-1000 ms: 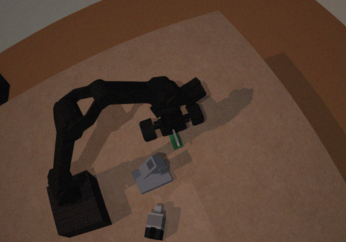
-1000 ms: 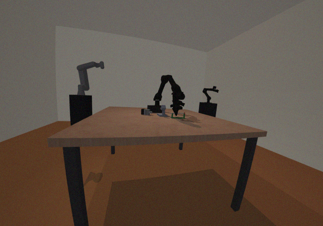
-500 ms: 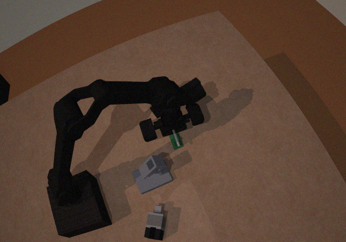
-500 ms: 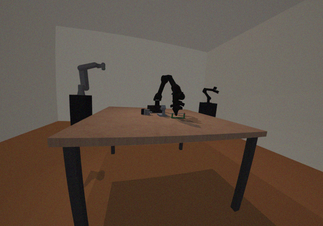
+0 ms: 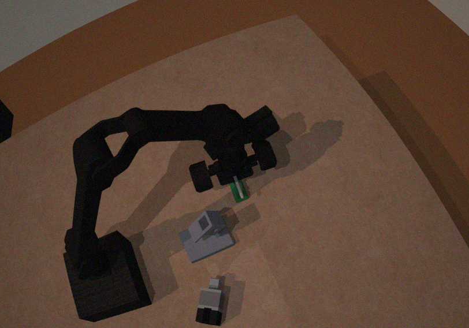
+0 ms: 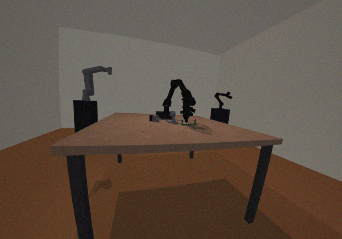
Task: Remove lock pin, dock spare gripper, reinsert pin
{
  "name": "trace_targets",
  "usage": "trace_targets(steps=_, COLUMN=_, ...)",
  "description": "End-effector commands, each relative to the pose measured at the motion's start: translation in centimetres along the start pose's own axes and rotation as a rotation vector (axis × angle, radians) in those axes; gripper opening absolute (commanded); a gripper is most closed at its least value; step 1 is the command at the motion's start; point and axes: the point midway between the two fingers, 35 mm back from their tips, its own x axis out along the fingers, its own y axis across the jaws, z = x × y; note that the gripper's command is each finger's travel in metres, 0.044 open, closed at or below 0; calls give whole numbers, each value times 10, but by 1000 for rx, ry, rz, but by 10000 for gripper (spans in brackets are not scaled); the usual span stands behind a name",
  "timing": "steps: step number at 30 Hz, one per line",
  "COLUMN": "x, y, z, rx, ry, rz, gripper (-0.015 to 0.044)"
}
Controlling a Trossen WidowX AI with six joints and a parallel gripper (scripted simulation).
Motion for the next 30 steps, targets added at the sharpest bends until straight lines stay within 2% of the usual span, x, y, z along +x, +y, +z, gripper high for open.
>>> trace_targets(steps=1, x=4, y=1, z=-1, rx=-5, ry=2, rz=6, gripper=0)
trace_targets(steps=10, x=0, y=0, z=0, rx=0, ry=0, rz=0, gripper=0)
trace_targets(steps=22, x=0, y=0, z=0, rx=0, ry=0, rz=0, gripper=315)
trace_targets(steps=26, x=-12, y=1, z=1, rx=0, ry=0, rz=1, gripper=420)
trace_targets(steps=27, x=-13, y=2, z=1, rx=1, ry=1, rz=6, gripper=440)
trace_targets(steps=30, x=-17, y=4, z=1, rx=2, ry=4, rz=14, gripper=440)
